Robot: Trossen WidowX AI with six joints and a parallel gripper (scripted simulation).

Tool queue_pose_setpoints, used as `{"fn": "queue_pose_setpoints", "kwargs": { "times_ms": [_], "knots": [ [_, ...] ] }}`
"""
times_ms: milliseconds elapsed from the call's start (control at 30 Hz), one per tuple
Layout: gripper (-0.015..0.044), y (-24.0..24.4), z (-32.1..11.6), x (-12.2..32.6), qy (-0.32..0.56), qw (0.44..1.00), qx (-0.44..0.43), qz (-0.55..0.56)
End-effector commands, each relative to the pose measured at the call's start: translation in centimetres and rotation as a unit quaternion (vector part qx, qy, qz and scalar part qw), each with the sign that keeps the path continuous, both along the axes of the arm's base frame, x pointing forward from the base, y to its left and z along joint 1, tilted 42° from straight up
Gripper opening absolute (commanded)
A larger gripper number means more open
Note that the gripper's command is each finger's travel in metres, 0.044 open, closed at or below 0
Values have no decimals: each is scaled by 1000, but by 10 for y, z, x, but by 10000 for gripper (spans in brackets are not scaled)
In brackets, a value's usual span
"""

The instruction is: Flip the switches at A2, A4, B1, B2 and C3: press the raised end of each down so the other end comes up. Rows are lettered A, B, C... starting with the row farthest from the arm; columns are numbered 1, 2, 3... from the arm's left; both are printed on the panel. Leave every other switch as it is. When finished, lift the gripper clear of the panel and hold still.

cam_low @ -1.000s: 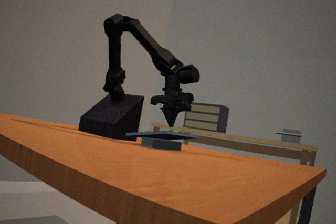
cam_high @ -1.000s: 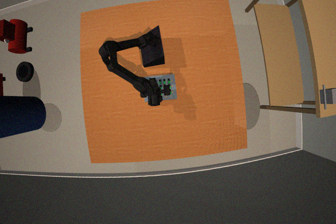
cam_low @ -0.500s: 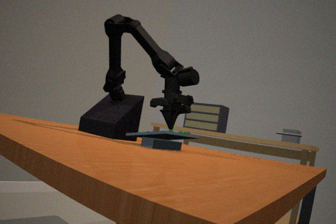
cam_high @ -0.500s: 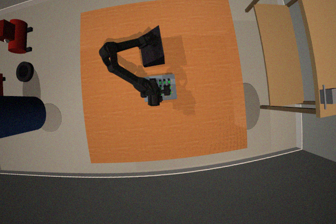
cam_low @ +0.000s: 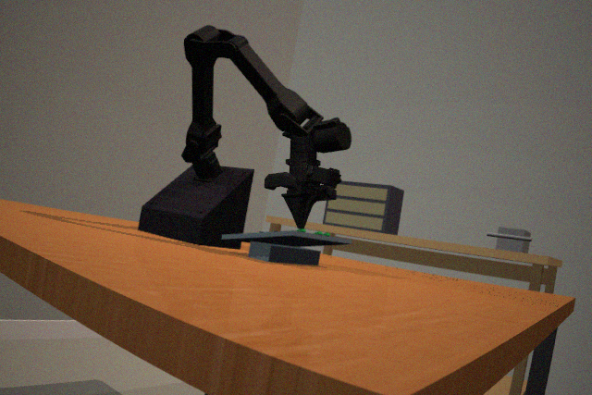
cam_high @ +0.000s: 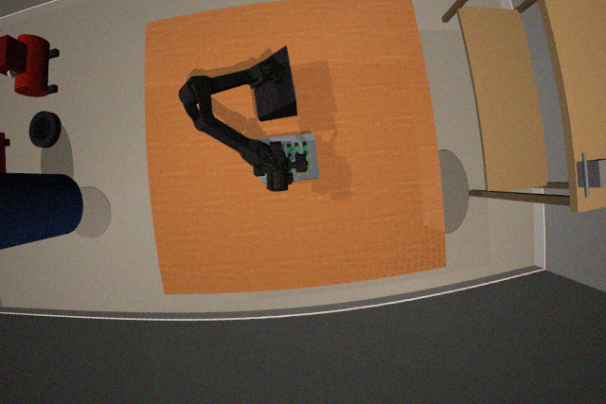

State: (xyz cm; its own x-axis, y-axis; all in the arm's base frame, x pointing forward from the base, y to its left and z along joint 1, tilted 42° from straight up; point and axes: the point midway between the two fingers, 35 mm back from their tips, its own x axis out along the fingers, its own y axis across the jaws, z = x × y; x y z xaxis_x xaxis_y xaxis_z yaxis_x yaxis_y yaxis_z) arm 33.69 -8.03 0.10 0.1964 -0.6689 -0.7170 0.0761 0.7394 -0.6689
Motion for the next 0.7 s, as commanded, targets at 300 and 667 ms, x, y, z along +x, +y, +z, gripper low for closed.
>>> {"fn": "queue_pose_setpoints", "kwargs": {
  "times_ms": [300, 667],
  "knots": [
    [0, -1, -2, 0, 1, 1000, 1, 1],
    [0, -2, -3, 1, 1, 1000, 1, 1]
  ]
}}
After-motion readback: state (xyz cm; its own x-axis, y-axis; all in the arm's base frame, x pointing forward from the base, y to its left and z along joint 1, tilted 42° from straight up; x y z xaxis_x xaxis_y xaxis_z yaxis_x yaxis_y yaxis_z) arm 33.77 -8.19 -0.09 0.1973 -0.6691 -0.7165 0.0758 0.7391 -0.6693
